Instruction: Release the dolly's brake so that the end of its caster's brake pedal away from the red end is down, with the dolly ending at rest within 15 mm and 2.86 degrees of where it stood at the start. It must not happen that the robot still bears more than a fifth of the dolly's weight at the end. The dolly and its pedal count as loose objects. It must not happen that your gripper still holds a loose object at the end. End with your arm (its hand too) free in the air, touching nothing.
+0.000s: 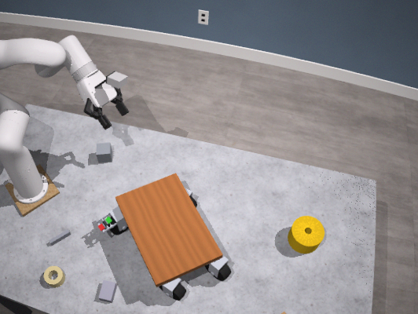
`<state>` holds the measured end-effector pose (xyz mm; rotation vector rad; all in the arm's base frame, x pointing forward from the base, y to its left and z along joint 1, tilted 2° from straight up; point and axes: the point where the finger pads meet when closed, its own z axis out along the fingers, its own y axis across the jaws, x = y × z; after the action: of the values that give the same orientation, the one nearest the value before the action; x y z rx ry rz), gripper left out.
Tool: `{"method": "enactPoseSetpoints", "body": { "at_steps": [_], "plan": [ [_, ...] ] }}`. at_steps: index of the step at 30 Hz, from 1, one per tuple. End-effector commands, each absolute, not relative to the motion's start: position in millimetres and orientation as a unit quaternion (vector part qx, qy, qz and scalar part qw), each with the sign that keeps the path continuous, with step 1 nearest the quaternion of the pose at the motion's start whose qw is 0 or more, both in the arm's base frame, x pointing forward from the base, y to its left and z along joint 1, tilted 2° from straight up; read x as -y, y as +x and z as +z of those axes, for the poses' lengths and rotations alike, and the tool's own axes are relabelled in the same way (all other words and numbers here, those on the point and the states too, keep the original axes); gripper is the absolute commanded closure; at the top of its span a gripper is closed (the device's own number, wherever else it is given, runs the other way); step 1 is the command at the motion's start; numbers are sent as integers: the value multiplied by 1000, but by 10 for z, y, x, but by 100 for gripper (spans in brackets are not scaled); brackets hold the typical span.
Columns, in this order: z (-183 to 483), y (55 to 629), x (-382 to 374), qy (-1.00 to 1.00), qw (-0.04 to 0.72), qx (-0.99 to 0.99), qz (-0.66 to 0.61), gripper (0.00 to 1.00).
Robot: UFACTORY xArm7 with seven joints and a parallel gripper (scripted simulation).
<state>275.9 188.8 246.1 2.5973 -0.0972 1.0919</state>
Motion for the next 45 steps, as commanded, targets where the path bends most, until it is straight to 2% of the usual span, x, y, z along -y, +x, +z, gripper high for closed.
{"method": "enactPoseSetpoints", "body": {
  "at_steps": [1, 17, 18, 30, 34, 37, 44, 45],
  "plan": [
    [2473, 2762, -1896, 909, 159, 34, 383, 0],
    [2473, 2762, -1896, 909, 159, 34, 383, 0],
    [2473, 2762, -1895, 909, 159, 35, 383, 100],
    [2502, 3165, -1186, 956, 120, 128, 237, 100],
    [2502, 3165, -1186, 956, 120, 128, 237, 100],
    [2460, 3297, -797, 965, 94, 170, 175, 100],
    [2427, 3346, -585, 968, 80, 190, 145, 100],
    [2388, 3381, -371, 968, 65, 211, 117, 100]
  ]
}}
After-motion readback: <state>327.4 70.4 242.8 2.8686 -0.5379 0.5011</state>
